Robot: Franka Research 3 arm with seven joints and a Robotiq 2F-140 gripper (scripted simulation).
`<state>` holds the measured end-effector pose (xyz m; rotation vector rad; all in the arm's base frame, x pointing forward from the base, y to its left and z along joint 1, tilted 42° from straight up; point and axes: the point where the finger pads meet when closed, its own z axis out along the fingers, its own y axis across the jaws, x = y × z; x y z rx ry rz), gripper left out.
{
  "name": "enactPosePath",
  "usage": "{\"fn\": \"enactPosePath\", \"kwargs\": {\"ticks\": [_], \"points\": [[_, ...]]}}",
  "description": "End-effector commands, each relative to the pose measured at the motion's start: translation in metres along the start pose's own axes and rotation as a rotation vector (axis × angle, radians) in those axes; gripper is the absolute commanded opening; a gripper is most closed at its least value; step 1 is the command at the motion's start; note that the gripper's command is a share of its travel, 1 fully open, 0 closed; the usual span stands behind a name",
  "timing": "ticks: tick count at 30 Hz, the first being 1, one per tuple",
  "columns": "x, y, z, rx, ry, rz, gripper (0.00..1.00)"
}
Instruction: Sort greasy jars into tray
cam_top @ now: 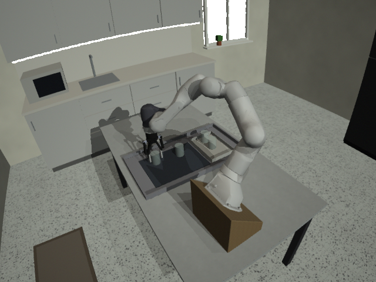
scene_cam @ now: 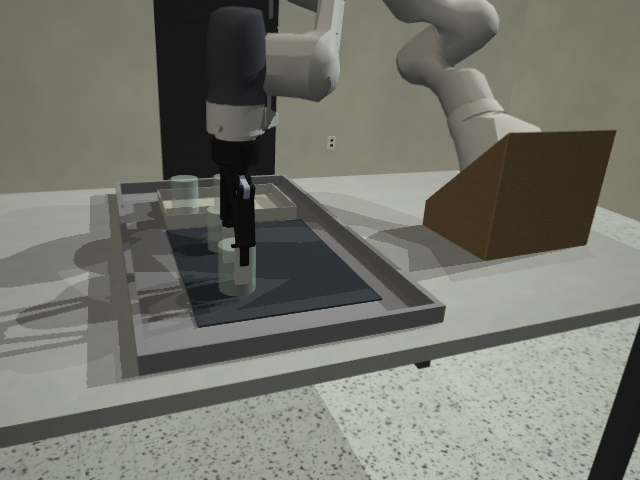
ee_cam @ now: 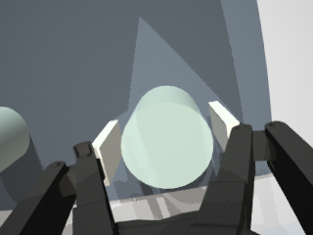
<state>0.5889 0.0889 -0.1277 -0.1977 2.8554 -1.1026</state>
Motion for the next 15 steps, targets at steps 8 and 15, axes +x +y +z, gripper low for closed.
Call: {"fn": "enactPosePath", "kwargs": {"ticks": [8, 15], "points": [[-0.0017, 0.0004, -0.0004, -0.001, -0.004, 0.004, 0.54], [-0.0017, 0.0004, -0.0004, -0.001, -0.004, 0.004, 0.51]]}}
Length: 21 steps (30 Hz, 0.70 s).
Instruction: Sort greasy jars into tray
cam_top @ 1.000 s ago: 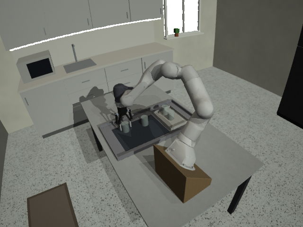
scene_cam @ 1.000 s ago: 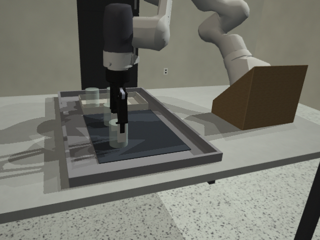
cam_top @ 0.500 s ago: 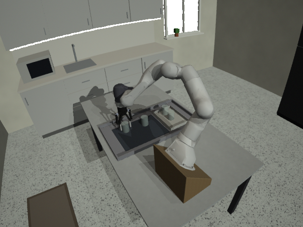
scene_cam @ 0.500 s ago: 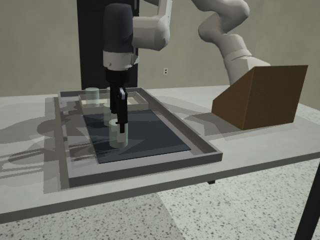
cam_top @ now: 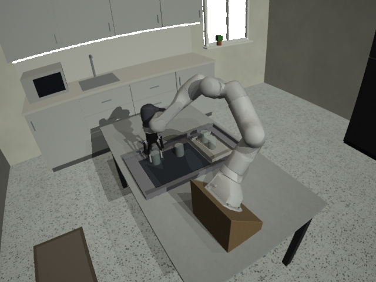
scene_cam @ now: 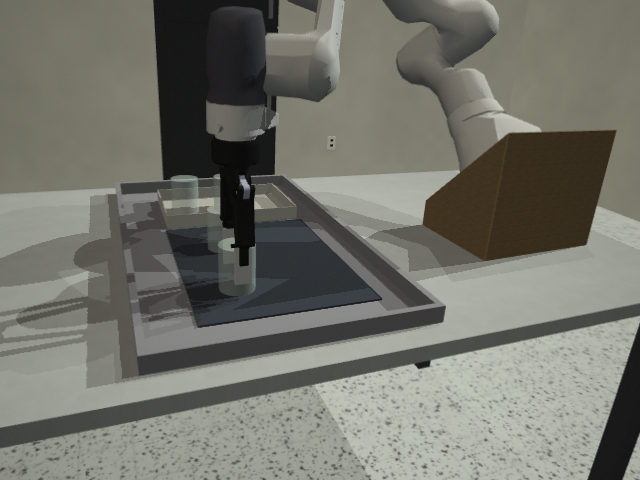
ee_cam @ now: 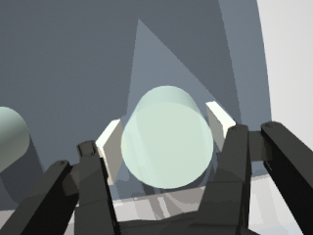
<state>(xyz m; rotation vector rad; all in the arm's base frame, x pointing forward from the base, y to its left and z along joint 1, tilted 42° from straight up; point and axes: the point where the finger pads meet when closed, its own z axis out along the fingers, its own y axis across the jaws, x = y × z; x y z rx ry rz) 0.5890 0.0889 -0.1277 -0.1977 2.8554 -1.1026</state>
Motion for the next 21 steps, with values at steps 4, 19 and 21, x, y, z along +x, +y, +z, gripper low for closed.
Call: {"fn": "enactPosePath", "kwargs": {"ticks": [4, 19, 21], "points": [[-0.0016, 0.0004, -0.0004, -0.001, -0.004, 0.004, 0.51], [-0.0016, 0.0004, -0.0004, -0.001, -0.004, 0.004, 0.48], [-0.0016, 0.0004, -0.0004, -0.001, -0.004, 0.004, 0.48]]}}
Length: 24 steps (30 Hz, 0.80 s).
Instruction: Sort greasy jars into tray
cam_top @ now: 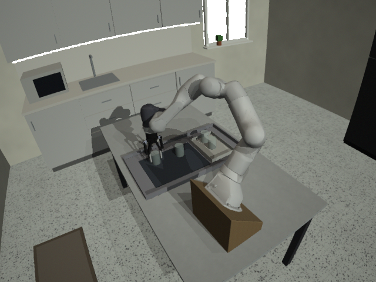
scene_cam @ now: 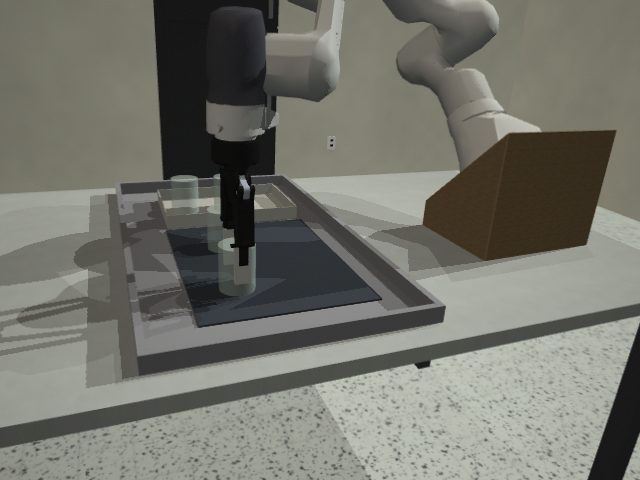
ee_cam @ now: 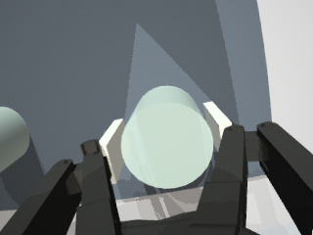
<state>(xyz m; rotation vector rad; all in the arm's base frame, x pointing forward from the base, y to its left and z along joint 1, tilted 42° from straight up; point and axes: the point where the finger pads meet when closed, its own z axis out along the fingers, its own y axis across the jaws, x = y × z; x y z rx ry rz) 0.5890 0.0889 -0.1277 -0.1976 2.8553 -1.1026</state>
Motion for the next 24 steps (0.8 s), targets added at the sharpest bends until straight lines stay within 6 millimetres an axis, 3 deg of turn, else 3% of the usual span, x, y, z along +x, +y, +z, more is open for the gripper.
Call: {"fn": "enactPosePath", "kwargs": {"ticks": [1, 24], "points": [[-0.0016, 0.0004, -0.0004, -0.001, -0.004, 0.004, 0.48], [-0.0016, 0.0004, -0.0004, -0.001, -0.004, 0.004, 0.45]]}}
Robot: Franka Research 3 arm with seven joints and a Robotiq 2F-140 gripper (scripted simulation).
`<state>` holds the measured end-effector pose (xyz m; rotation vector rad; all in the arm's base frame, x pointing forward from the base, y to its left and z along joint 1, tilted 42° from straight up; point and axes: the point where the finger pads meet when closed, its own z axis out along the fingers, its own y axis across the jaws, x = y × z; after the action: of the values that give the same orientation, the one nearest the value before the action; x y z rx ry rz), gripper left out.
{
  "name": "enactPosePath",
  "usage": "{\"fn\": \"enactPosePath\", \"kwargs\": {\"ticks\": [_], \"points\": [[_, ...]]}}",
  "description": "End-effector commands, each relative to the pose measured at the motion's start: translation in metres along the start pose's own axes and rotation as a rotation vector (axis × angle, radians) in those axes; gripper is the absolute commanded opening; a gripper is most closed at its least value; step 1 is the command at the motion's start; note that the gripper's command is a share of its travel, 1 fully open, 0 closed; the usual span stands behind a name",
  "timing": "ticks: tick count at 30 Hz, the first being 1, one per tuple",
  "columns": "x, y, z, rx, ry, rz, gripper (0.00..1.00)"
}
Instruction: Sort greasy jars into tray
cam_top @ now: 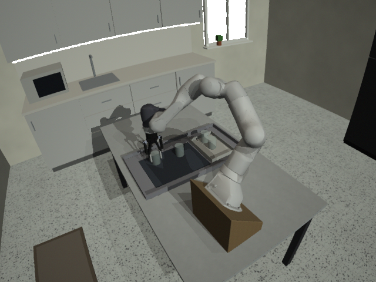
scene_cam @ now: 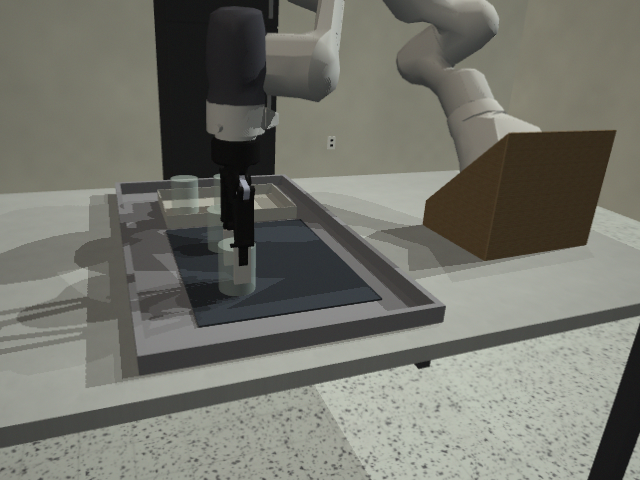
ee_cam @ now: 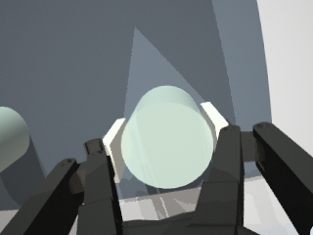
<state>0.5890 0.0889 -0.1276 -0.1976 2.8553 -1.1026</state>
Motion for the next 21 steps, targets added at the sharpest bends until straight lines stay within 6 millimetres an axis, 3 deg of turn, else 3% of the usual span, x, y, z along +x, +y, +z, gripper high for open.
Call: {"fn": "enactPosePath", "kwargs": {"ticks": [1, 21], "points": [[-0.0016, 0.0004, -0.0004, -0.001, -0.004, 0.004, 0.42], [-0.0016, 0.0004, -0.0004, -0.001, -0.004, 0.004, 0.39]]}}
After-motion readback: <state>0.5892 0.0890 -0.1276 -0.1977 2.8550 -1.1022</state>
